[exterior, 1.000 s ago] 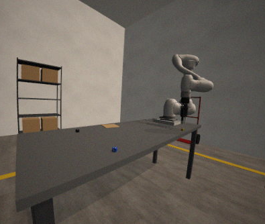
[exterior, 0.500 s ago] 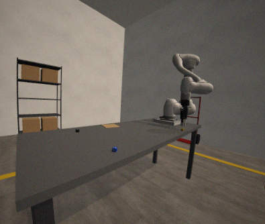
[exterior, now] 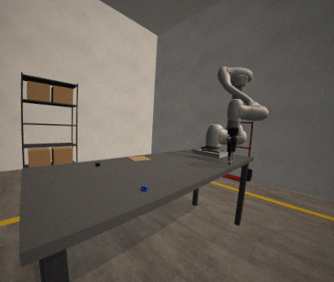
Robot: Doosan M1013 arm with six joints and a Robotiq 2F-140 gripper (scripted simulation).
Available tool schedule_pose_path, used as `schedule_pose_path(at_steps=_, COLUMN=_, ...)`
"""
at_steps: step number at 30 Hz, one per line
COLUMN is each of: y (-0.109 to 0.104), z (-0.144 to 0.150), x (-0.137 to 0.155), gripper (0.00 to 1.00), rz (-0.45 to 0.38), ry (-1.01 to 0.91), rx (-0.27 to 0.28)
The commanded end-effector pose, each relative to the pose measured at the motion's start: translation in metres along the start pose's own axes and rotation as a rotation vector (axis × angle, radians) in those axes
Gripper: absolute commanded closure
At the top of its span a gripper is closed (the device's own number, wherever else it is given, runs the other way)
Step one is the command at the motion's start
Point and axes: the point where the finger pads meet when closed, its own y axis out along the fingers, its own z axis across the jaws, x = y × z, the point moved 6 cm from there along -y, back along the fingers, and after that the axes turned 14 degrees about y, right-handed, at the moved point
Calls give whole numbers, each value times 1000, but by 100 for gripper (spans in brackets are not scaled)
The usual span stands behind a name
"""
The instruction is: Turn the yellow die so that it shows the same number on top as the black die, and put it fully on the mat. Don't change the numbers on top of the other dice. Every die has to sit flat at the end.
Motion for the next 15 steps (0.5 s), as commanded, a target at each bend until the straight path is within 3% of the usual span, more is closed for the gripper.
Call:
schedule_pose_path(at_steps=1, y=2, z=0, x=0, gripper=71, rz=0, ry=0, rx=0)
schedule_pose_path(at_steps=15, y=3, z=0, x=0, gripper=71, rz=0, ry=0, rx=0)
